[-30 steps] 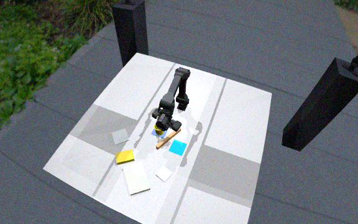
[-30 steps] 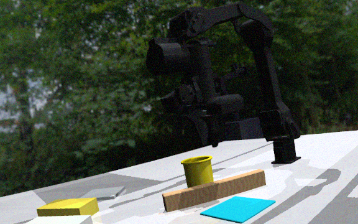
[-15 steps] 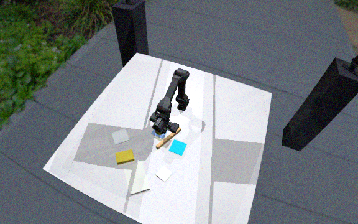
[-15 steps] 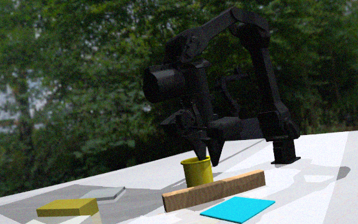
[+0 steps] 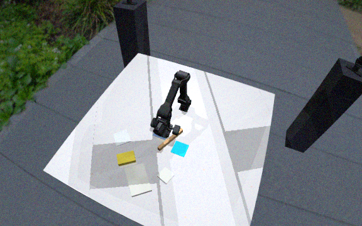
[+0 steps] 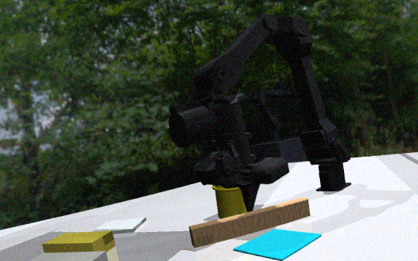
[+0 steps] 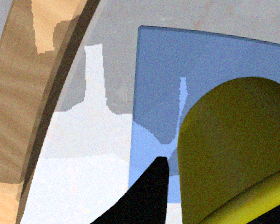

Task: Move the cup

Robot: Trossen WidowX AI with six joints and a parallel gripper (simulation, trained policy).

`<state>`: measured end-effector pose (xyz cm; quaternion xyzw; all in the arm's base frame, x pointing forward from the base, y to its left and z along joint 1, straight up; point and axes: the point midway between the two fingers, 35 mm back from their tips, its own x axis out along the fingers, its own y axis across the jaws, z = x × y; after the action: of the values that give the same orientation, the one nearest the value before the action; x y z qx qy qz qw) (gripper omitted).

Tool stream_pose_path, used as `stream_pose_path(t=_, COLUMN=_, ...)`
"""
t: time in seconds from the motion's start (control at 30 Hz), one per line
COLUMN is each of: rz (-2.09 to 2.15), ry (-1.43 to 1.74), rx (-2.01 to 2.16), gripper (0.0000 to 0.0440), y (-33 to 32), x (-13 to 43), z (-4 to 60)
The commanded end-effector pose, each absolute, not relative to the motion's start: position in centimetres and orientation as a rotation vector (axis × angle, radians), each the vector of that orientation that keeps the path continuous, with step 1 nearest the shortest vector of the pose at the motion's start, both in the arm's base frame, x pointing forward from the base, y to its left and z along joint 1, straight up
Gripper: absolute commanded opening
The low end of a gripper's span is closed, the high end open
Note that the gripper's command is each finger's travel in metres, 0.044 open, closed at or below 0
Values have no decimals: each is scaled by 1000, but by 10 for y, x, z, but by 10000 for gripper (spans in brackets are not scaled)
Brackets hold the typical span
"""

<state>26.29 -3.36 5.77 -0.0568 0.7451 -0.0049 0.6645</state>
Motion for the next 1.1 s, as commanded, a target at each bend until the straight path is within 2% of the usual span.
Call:
stream_pose_path(t=0.0, rz=39, ry=1680, rx=-165, gripper=0, y=-34, x=265, z=55)
stream_pose_path(t=0.33, rz=105, ry=1636, rx=-206, gripper=16, y=-33, x=276, z=76)
stream_pose_path(t=1.07, rz=157, ry=1513, rx=-248, gripper=4, y=7, x=310, z=126)
